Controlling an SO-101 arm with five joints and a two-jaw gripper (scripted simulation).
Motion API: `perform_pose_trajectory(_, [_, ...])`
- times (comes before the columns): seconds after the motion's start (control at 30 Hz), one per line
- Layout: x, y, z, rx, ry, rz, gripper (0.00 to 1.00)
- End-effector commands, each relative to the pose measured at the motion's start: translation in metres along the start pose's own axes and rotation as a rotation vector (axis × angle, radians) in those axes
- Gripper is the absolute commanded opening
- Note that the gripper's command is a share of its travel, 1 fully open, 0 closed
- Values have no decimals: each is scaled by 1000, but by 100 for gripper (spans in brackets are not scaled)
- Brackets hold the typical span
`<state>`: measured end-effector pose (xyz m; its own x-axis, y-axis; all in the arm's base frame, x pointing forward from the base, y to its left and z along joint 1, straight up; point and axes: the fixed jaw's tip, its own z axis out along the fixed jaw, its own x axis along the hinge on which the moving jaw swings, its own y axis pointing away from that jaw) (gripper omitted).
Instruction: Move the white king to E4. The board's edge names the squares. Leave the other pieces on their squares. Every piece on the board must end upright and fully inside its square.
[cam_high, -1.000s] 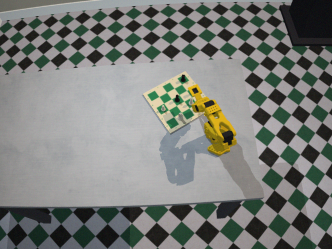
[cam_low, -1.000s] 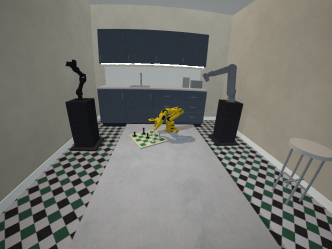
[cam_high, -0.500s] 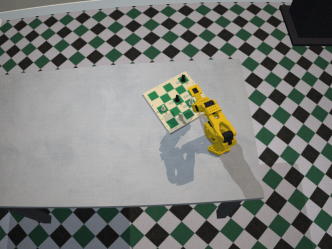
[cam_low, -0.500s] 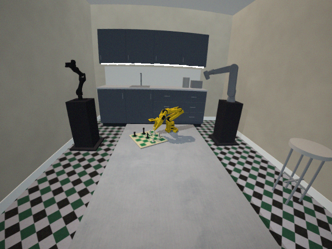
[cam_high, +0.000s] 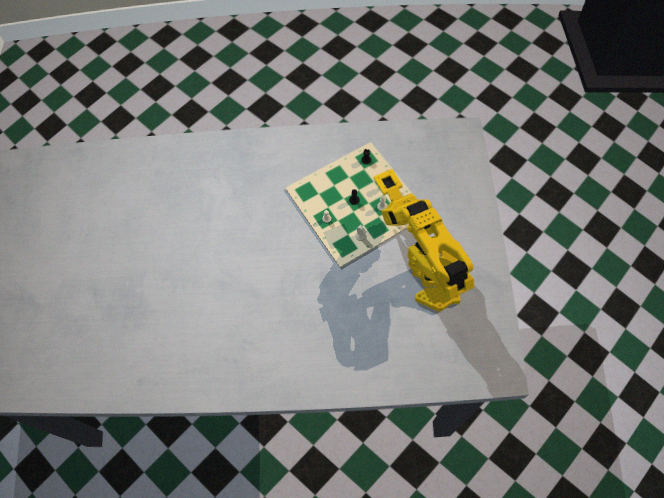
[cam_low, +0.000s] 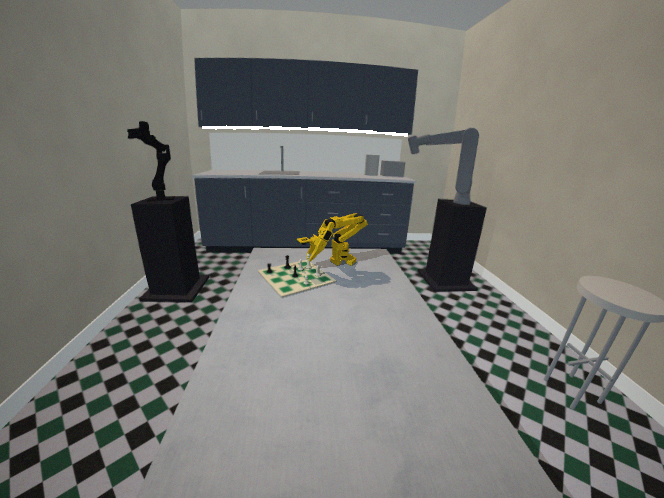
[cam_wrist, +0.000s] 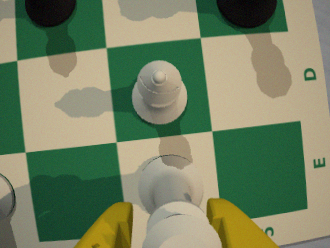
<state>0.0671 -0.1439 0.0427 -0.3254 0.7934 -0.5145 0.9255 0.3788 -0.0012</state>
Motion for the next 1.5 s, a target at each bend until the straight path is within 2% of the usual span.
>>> perform_pose_trajectory(0.0, [-1,2,0,-6,0,3,12])
perform_pose_trajectory(0.3, [-1,2,-1,-6,0,3,12])
perform_pose_trajectory(0.63, [-6,2,-9,-6,0,3,12])
perform_pose_trajectory(1.13, [-22,2,-37,-6,0,3,12])
perform_pose_trajectory(1.47, [-29,2,-48,-6,0,3,12])
